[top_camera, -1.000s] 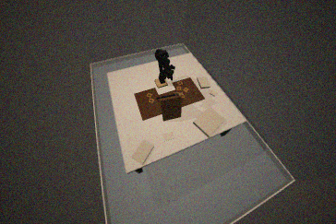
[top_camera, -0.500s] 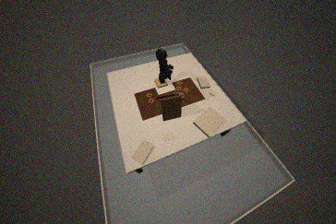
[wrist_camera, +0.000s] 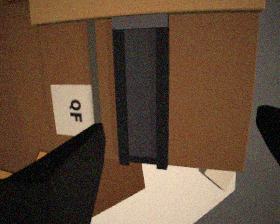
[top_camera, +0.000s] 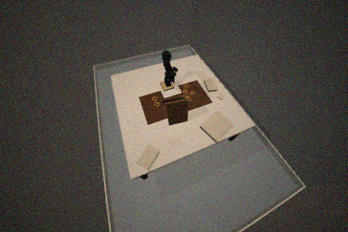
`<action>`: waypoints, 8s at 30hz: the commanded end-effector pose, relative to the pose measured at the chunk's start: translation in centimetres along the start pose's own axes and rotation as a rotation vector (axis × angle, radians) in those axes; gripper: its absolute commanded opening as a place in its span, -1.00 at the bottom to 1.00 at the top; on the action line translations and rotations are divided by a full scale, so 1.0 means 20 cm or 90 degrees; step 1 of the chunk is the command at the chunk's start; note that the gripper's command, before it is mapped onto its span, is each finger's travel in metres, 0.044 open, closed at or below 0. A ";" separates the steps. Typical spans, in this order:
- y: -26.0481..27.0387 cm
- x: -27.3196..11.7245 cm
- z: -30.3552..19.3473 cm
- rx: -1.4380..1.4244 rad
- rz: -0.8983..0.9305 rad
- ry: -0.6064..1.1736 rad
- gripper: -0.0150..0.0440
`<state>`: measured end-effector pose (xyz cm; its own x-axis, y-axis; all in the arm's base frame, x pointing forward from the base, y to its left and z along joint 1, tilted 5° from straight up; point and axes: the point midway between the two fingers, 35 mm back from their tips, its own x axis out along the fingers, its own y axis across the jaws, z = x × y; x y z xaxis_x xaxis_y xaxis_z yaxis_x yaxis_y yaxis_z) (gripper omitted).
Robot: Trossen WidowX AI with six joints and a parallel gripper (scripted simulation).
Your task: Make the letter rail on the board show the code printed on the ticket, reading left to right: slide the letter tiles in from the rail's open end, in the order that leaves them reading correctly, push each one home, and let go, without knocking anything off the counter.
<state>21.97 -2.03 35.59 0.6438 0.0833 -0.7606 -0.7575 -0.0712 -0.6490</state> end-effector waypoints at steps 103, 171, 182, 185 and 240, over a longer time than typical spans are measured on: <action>1.36 0.91 -0.95 0.471 0.355 0.213 0.66; 1.27 0.81 -0.92 0.471 0.355 0.212 -0.49; 1.24 0.81 -0.93 0.491 0.331 0.214 -0.49; 1.17 0.82 -0.96 0.538 0.283 0.222 -0.49; 0.24 0.70 -1.16 1.028 -0.224 -0.035 -0.49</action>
<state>29.77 -24.29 21.43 0.8166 -0.0955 -0.5693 0.0681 0.9953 -0.0692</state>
